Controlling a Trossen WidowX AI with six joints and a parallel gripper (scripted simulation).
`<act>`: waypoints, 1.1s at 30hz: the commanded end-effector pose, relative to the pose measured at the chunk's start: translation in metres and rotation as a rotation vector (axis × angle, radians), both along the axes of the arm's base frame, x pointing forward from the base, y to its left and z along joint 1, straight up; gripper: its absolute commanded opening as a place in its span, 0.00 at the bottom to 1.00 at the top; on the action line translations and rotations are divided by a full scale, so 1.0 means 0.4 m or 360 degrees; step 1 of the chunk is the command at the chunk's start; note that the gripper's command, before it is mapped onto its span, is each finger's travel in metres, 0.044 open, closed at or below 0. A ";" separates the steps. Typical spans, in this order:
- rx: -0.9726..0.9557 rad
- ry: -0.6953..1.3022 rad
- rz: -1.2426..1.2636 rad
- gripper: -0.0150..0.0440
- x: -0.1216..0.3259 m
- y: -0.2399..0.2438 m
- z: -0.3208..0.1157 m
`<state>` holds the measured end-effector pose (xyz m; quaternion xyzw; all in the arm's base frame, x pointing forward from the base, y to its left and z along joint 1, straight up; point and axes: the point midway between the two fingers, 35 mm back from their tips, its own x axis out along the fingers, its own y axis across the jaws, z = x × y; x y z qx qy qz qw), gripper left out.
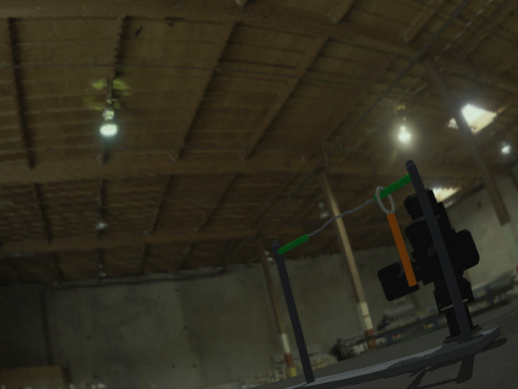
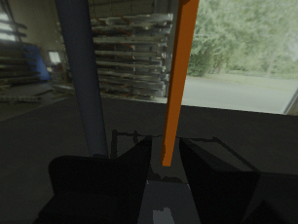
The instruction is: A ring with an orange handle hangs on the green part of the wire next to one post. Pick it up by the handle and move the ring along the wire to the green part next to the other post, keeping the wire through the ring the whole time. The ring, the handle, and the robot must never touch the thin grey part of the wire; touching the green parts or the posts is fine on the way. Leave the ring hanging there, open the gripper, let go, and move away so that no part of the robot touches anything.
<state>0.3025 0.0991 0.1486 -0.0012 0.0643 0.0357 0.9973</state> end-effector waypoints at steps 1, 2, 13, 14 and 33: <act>0.0002 -0.0001 -0.0005 0.53 -0.010 -0.001 0.003; 0.0002 0.0000 -0.0006 0.53 -0.015 -0.001 0.005; 0.0005 0.0003 -0.0009 0.53 -0.069 -0.003 0.014; 0.0005 0.0004 -0.0009 0.53 -0.074 -0.003 0.015; 0.0006 0.0005 -0.0012 0.53 -0.123 -0.011 0.015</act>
